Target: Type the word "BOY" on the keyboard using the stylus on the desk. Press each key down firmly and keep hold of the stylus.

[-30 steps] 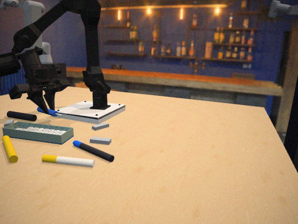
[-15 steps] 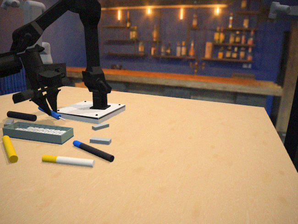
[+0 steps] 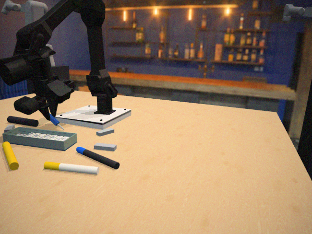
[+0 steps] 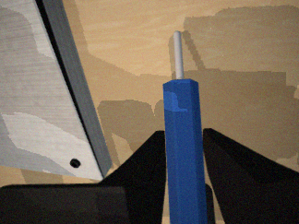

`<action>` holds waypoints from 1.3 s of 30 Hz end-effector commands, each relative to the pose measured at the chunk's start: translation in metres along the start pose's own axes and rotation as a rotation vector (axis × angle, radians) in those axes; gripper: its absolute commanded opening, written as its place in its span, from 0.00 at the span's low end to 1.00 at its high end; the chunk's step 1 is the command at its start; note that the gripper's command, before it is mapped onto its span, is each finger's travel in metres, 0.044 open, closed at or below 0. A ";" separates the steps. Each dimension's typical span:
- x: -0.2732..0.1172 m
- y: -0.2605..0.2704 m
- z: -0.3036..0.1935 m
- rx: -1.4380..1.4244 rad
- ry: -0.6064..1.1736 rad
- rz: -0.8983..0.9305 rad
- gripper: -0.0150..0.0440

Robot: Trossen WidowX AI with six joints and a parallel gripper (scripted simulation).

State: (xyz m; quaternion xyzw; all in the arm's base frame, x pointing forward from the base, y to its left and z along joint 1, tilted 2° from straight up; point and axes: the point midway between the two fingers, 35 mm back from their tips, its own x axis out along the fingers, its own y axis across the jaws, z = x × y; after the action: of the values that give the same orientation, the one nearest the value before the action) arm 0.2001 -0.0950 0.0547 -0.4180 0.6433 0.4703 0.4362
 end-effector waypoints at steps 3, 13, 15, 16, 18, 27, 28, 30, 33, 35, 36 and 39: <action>-0.007 -0.006 -0.003 -0.010 0.172 -0.004 0.25; -0.030 -0.021 -0.002 -0.030 0.479 -0.083 0.25; -0.036 -0.024 -0.001 -0.035 0.536 -0.110 0.25; -0.039 -0.026 0.000 -0.037 0.563 -0.124 0.25; -0.046 -0.030 0.003 -0.041 0.618 -0.155 0.25; -0.078 -0.044 0.017 -0.054 0.852 -0.324 0.25; -0.082 -0.046 0.020 -0.056 0.876 -0.346 0.25; -0.087 -0.048 0.023 -0.058 0.905 -0.375 0.25; -0.088 -0.048 0.023 -0.058 0.909 -0.378 0.25; -0.084 -0.049 0.024 -0.058 0.909 -0.378 0.25; -0.081 -0.050 0.024 -0.058 0.909 -0.378 0.25; -0.066 -0.055 0.027 -0.058 0.909 -0.378 0.25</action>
State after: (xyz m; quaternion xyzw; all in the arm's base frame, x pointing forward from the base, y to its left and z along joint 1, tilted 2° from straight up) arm 0.2751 -0.0711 0.1122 -0.7019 0.6667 0.1705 0.1836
